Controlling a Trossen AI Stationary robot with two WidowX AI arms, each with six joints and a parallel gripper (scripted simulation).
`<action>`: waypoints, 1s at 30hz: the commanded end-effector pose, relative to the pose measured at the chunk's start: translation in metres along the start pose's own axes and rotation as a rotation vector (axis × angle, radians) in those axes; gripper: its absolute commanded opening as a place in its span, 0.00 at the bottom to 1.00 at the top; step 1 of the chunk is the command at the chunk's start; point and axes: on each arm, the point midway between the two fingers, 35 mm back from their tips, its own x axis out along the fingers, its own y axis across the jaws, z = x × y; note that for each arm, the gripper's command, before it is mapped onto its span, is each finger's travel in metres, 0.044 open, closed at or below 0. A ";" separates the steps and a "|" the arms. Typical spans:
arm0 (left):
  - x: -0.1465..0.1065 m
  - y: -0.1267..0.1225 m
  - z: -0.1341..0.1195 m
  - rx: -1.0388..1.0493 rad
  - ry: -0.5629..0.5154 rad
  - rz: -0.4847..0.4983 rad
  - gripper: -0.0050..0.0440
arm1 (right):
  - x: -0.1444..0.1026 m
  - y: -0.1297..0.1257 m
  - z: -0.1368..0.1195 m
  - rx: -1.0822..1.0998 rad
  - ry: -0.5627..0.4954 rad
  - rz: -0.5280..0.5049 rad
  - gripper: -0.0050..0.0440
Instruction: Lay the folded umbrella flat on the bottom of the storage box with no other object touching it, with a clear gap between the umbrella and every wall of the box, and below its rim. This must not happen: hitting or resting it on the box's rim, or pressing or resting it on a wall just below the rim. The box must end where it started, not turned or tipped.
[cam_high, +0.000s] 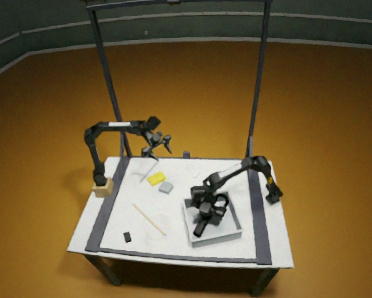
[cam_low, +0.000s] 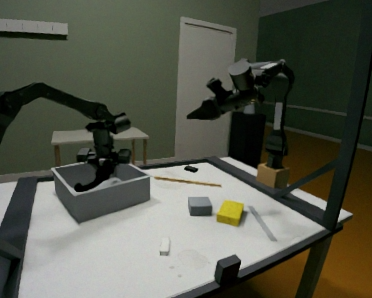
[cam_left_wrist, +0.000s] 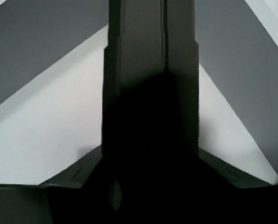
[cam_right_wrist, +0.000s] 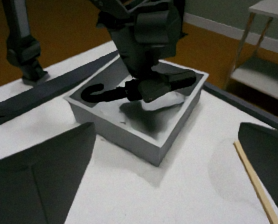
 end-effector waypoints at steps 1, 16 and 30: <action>-0.011 -0.002 0.008 -0.010 -0.033 -0.022 0.00 | -0.005 -0.001 0.010 0.024 -0.014 0.009 0.92; -0.005 0.000 0.004 -0.007 -0.026 -0.014 0.00 | -0.005 -0.001 0.010 0.024 -0.014 0.009 0.92; 0.054 0.001 -0.017 -0.002 -0.015 -0.002 0.00 | -0.005 -0.001 0.010 0.024 -0.014 0.009 0.92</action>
